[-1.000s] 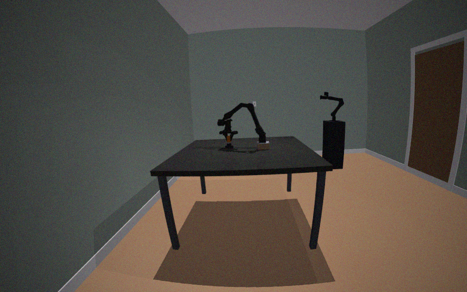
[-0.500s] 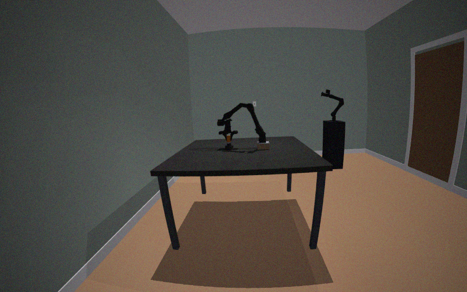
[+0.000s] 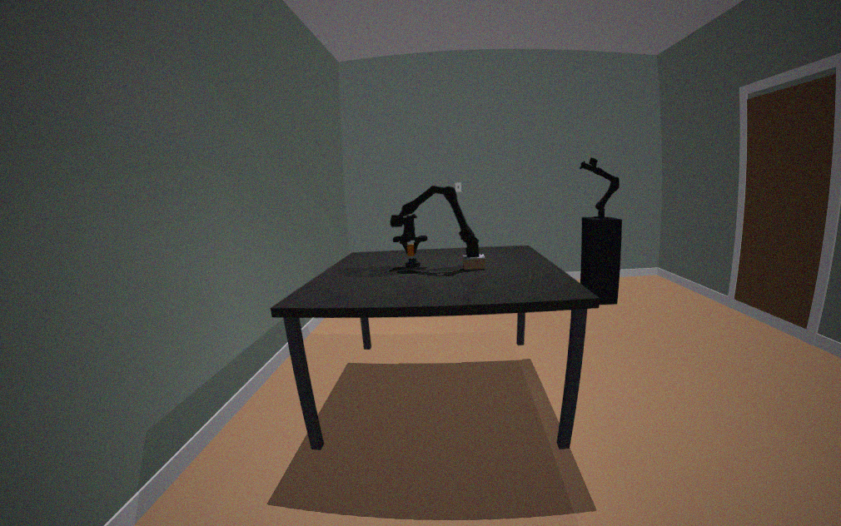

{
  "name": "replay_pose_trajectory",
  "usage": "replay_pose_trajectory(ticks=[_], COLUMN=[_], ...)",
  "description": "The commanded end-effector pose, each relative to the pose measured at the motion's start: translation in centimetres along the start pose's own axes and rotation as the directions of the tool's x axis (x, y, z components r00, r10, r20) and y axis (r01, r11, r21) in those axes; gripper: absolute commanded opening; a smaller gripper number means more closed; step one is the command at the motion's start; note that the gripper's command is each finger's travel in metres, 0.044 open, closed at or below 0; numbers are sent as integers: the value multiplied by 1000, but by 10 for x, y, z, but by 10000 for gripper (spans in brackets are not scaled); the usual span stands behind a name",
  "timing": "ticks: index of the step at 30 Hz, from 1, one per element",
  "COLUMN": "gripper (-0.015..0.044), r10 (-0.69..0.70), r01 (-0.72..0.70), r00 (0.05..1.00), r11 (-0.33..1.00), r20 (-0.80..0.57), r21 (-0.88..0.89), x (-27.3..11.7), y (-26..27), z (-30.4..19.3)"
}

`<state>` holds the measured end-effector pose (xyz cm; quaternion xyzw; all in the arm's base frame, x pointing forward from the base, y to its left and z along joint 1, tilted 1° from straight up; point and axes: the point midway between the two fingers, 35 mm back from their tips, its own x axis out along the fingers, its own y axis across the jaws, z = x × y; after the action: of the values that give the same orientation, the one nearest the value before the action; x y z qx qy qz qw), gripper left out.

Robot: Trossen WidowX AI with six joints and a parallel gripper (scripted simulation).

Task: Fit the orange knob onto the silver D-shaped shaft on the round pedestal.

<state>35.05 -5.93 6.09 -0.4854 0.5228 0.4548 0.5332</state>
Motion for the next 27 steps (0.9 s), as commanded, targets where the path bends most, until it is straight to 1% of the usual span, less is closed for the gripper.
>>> replay_pose_trajectory(ticks=[1, 7, 9, 13, 14, 27], gripper=[0, 0, 0, 0, 0, 0], r10=[-8, -7, -7, -7, -7, -7], r01=[8, 8, 8, 8, 8, 7], r00=[1000, 1000, 1000, 1000, 1000, 1000], r11=[1000, 1000, 998, 979, 977, 977], r20=[3, 3, 3, 3, 3, 3], r21=[-5, -14, -59, -202, -213, -213], x=[-1, -5, -6, -7, -7, 0], y=[-2, -2, -1, 1, 2, 7], z=[0, 0, 0, 1, 1, 1])
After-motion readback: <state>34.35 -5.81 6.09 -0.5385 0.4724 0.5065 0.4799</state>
